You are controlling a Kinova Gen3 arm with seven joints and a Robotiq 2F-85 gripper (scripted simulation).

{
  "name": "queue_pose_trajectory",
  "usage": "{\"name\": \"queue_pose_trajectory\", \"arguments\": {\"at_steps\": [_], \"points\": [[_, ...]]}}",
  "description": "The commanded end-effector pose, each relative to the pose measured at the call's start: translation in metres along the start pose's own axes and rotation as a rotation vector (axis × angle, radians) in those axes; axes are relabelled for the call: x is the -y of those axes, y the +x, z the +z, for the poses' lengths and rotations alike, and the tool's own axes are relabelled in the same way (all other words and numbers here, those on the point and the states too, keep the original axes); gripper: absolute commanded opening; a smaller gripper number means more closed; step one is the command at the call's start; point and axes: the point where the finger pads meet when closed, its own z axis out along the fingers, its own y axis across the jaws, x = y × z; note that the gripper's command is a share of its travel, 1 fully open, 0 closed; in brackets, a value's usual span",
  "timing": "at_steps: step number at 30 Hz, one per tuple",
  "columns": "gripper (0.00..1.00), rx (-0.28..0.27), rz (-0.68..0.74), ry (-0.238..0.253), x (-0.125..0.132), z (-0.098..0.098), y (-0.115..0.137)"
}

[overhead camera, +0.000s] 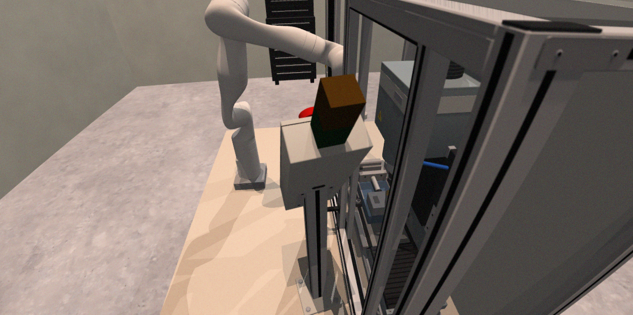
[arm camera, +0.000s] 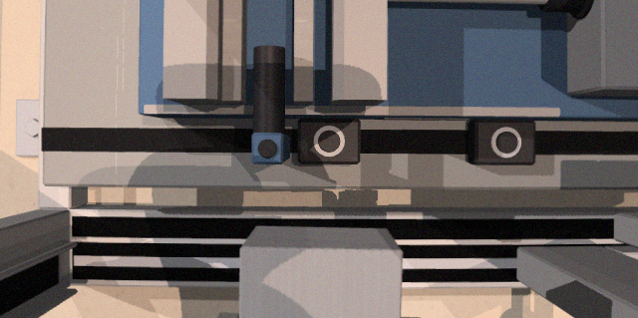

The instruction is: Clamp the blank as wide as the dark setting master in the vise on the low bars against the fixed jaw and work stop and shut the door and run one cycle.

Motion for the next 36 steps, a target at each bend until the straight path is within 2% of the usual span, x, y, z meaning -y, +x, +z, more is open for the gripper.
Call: {"name": "queue_pose_trajectory", "arguments": {"at_steps": [1,9,14,26,31,36], "points": [[0.1,0.015,-0.016,0.013,0.009,0.004,0.01],[0.1,0.015,-0.016,0.013,0.009,0.004,0.01],[0.1,0.015,-0.016,0.013,0.013,0.012,0.059],[0.1,0.015,-0.016,0.013,0.013,0.012,0.059],[0.1,0.015,-0.016,0.013,0.017,0.021,0.109],[0.1,0.015,-0.016,0.013,0.017,0.021,0.109]]}}
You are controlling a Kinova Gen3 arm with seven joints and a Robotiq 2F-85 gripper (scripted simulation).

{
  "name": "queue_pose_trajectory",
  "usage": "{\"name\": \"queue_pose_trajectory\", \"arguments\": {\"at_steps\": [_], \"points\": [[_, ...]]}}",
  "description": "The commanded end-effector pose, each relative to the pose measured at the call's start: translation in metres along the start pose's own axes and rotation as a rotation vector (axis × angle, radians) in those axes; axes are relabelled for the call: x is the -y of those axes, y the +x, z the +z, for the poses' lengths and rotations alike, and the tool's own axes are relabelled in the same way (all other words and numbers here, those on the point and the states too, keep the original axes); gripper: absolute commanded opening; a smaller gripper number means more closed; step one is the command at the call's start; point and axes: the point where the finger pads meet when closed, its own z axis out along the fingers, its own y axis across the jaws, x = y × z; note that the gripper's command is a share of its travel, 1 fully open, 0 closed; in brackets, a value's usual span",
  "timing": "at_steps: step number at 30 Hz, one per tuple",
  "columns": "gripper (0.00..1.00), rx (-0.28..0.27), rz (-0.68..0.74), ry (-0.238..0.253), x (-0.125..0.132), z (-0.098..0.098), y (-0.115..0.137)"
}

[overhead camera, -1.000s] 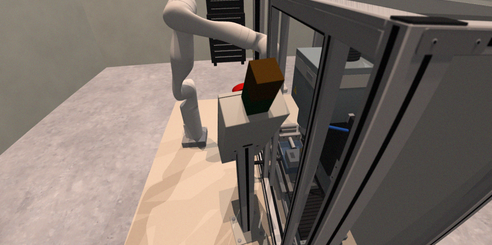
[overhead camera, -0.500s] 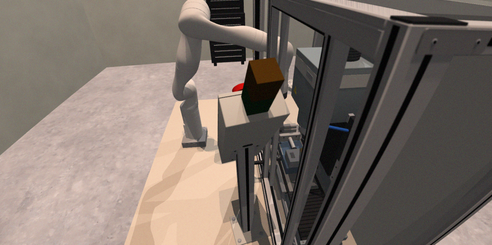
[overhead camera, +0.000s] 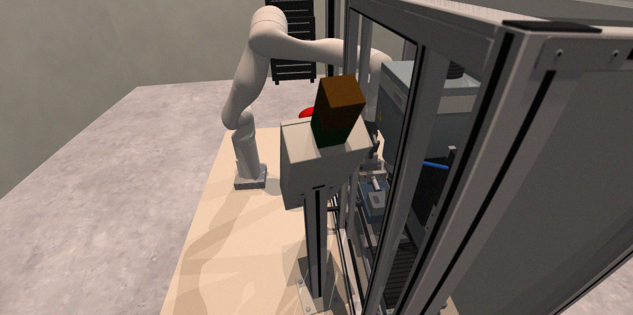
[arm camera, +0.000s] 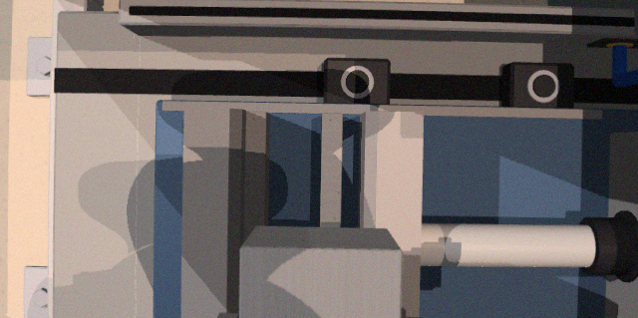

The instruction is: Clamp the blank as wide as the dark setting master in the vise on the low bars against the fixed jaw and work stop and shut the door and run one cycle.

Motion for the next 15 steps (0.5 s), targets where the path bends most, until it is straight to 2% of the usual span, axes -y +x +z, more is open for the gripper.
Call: {"name": "queue_pose_trajectory", "arguments": {"at_steps": [1,7,12,15], "points": [[0.1,0.012,-0.004,0.003,0.005,0.003,0.004],[0.1,0.012,-0.004,0.003,0.005,0.003,0.004],[0.1,0.012,-0.004,0.003,0.007,0.007,0.023],[0.1,0.012,-0.004,0.003,0.007,0.007,0.023]]}}
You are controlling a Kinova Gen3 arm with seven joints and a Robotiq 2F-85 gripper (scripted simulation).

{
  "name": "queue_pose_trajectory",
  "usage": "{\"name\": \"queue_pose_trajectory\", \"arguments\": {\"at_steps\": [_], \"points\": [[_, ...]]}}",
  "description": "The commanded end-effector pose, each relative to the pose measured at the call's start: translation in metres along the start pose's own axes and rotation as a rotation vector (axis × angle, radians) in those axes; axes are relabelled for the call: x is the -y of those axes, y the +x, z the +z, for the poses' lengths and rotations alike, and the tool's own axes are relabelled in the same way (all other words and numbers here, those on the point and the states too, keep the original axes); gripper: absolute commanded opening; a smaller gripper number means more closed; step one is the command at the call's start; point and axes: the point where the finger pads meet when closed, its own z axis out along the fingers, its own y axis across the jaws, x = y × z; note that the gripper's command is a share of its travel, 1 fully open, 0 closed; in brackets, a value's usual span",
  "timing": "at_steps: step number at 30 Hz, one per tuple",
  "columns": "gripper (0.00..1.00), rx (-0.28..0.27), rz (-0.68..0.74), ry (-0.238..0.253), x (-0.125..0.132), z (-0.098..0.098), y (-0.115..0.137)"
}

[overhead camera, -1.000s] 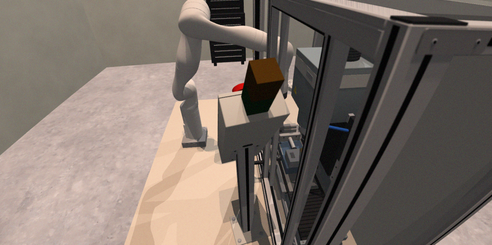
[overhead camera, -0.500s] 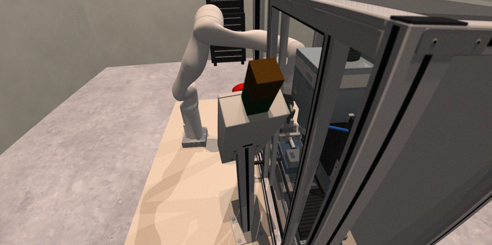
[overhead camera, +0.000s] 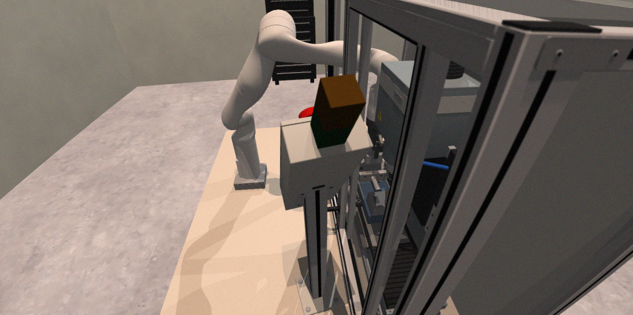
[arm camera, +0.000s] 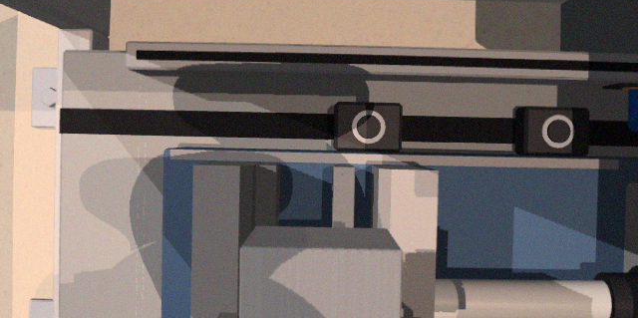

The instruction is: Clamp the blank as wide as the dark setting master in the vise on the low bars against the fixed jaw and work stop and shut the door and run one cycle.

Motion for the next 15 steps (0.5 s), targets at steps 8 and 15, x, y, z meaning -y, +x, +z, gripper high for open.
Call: {"name": "queue_pose_trajectory", "arguments": {"at_steps": [8,15], "points": [[0.1,0.009,0.001,-0.001,0.002,0.002,0.003],[0.1,0.009,0.001,-0.001,0.002,0.021,0.003]]}}
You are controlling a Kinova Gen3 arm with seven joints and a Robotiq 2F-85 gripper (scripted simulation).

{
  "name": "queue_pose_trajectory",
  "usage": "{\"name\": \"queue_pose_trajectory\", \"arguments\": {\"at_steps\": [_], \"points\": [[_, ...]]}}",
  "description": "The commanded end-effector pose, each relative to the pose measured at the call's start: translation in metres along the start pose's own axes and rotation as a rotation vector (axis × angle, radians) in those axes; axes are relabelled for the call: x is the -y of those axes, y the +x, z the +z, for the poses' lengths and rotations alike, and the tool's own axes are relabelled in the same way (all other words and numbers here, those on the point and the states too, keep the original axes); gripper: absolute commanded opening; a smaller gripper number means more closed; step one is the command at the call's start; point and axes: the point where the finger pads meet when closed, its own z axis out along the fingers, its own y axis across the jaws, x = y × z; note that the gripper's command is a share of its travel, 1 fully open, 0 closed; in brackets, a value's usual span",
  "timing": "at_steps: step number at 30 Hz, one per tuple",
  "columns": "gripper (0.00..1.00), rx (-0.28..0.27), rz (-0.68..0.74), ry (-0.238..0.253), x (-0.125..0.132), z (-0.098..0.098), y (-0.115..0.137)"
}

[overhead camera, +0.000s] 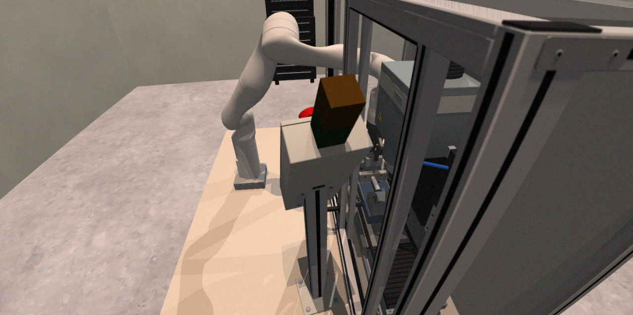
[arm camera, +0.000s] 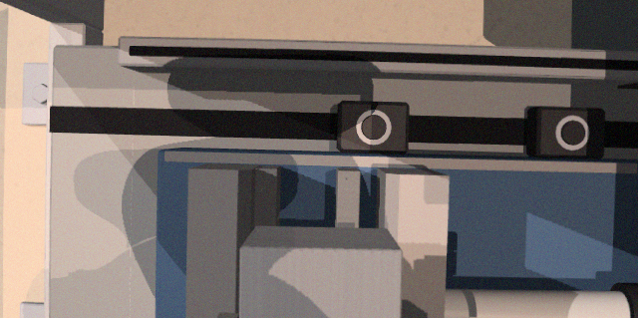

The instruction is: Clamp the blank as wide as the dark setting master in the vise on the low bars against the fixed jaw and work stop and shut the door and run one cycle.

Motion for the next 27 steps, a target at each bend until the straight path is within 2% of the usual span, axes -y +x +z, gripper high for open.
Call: {"name": "queue_pose_trajectory", "arguments": {"at_steps": [1,27], "points": [[0.1,0.0,0.005,0.0,0.0013,0.0079,0.0014],[0.1,0.0,0.005,0.0,0.0013,0.0114,0.0016]]}}
